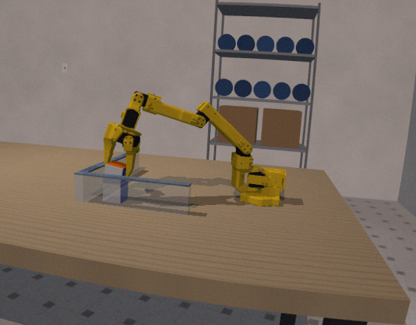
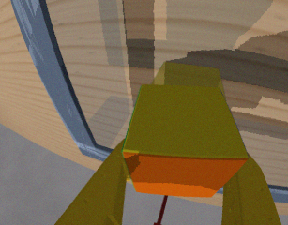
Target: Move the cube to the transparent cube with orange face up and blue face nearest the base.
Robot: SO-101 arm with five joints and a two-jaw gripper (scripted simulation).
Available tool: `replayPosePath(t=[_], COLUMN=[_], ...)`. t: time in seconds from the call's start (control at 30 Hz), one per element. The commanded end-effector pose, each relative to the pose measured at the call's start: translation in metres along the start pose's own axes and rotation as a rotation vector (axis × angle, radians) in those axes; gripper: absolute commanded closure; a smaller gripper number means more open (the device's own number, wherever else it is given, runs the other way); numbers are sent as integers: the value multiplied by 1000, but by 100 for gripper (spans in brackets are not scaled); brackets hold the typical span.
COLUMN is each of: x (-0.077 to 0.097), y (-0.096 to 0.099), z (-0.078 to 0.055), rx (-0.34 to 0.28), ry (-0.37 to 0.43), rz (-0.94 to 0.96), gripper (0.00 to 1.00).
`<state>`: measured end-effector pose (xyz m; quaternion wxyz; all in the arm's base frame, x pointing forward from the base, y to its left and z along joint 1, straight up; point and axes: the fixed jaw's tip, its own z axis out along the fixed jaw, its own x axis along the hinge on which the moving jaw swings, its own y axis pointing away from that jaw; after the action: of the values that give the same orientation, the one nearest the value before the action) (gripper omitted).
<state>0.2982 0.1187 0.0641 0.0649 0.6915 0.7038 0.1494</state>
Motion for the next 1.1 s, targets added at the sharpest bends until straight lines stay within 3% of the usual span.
replayPosePath(t=[0.0, 0.33, 1.07], x=[2, 2, 2], y=[3, 1, -1], z=[-14, -1, 8], rx=[-22, -12, -11], ry=[11, 8, 7], rz=[-4, -6, -6], gripper=[78, 78, 78])
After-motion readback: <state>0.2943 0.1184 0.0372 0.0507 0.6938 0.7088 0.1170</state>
